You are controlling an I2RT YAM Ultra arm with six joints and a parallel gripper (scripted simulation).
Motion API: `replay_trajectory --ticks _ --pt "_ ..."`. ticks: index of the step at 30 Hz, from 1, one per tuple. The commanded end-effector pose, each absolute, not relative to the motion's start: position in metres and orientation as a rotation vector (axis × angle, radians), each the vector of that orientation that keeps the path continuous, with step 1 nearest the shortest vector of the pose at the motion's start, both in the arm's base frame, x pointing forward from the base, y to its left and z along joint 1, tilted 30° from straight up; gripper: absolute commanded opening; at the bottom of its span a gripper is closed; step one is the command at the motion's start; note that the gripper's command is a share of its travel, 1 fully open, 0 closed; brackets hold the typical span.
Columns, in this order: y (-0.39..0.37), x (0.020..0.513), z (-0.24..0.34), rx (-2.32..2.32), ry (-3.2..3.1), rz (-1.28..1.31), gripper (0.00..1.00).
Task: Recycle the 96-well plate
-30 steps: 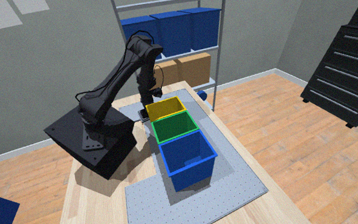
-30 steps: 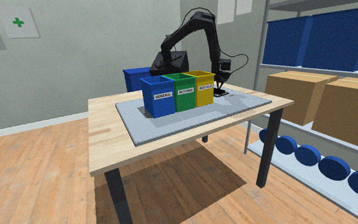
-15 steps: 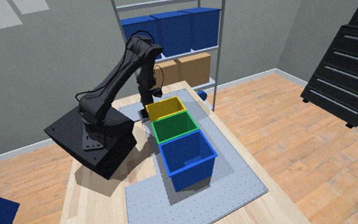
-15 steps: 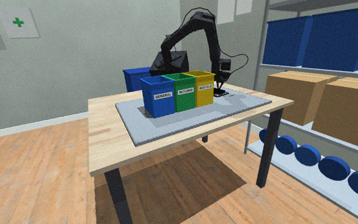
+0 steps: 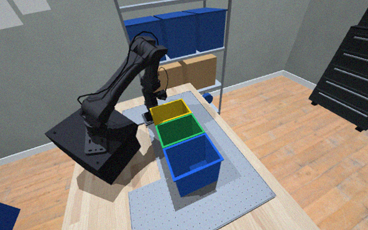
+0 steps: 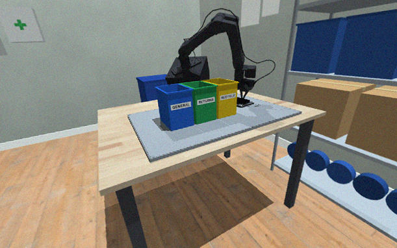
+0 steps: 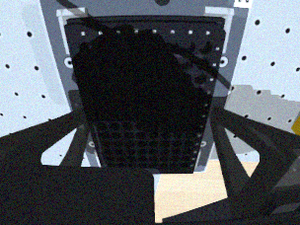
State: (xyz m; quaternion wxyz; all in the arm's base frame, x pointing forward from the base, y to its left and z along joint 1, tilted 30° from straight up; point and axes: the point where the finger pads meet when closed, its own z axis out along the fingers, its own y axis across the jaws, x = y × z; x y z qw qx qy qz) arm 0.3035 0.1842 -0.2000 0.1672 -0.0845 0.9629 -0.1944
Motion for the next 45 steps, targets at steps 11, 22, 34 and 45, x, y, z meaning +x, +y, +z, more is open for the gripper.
replay_trajectory --ticks 11,22,34,45 --pt "0.1961 0.31 -0.1998 -0.249 2.713 -0.531 0.0" --pt "0.1905 0.3068 -0.1975 -0.244 2.725 -0.538 0.0" --pt "0.1905 0.3068 -0.1975 -0.244 2.725 -0.538 0.0" --pt "0.1918 0.3067 -0.1948 -0.246 2.718 -0.536 0.0"
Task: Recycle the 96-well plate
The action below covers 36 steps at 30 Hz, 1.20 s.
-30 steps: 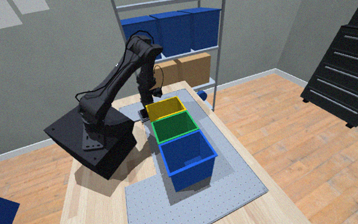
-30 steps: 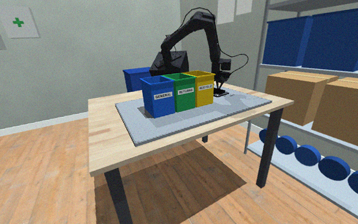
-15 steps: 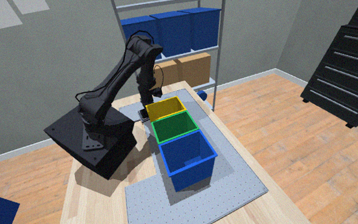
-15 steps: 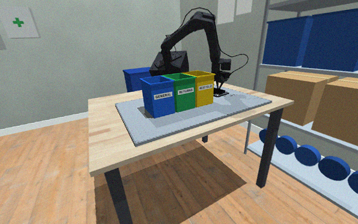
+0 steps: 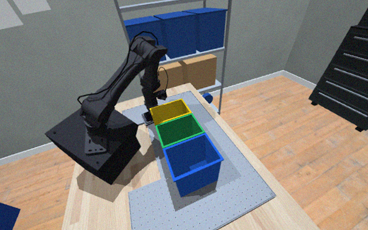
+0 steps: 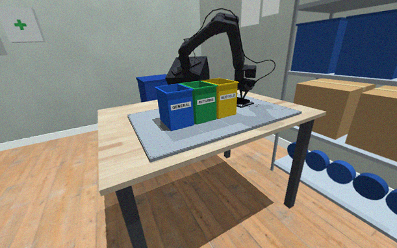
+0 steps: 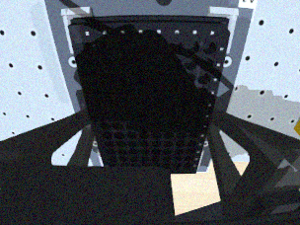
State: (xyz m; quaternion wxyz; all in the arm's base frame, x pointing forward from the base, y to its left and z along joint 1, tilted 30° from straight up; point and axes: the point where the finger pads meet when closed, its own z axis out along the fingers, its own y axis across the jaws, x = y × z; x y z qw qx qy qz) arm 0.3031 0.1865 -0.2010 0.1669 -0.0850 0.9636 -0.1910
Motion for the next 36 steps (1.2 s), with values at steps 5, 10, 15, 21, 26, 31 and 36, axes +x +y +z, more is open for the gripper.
replay_trajectory --ticks 5,10,15,21,26,31,36 --pt "0.192 0.298 -0.185 -0.254 2.723 -0.558 0.0" --pt "0.192 0.296 -0.18 -0.254 2.723 -0.558 0.0" --pt "0.2 0.296 -0.171 -0.242 2.709 -0.529 0.0" --pt "0.21 0.298 -0.16 -0.236 2.702 -0.512 0.0" --pt "0.212 0.297 -0.156 -0.238 2.705 -0.518 0.0" --pt "0.21 0.29 -0.15 -0.247 2.714 -0.539 0.0" --pt "0.207 0.282 -0.145 -0.252 2.72 -0.553 0.0"
